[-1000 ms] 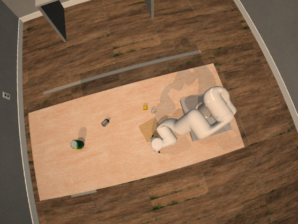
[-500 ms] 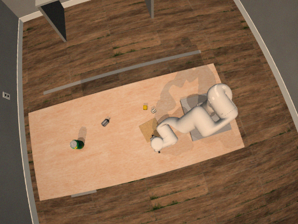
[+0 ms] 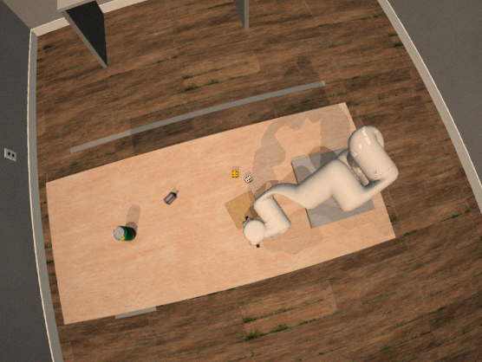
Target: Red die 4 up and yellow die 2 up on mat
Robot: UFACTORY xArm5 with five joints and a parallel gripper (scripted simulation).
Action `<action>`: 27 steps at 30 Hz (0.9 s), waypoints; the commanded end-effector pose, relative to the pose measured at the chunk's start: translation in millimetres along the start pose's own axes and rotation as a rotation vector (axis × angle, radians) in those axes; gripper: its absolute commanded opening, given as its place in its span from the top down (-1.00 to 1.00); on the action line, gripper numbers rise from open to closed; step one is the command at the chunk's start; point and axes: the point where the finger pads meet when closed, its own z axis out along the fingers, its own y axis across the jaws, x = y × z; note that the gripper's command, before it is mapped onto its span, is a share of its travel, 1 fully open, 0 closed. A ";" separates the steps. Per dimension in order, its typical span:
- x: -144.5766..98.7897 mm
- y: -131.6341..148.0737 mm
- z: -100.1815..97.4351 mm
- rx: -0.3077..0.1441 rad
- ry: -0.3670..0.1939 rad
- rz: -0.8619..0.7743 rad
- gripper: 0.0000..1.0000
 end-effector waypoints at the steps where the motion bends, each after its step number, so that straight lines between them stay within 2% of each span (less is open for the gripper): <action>1: -0.4 0.0 -3.9 0.000 -0.001 0.000 0.47; 8: -0.8 2.5 -2.9 0.000 -0.001 -0.023 0.47; 11: -2.9 20.2 4.2 0.000 -0.003 -0.181 0.47; 16: -3.9 33.3 9.6 0.001 -0.004 -0.297 0.47; 23: -4.0 33.7 9.9 0.000 -0.012 -0.300 0.47; 27: -4.0 33.7 10.4 -0.008 -0.061 -0.299 0.47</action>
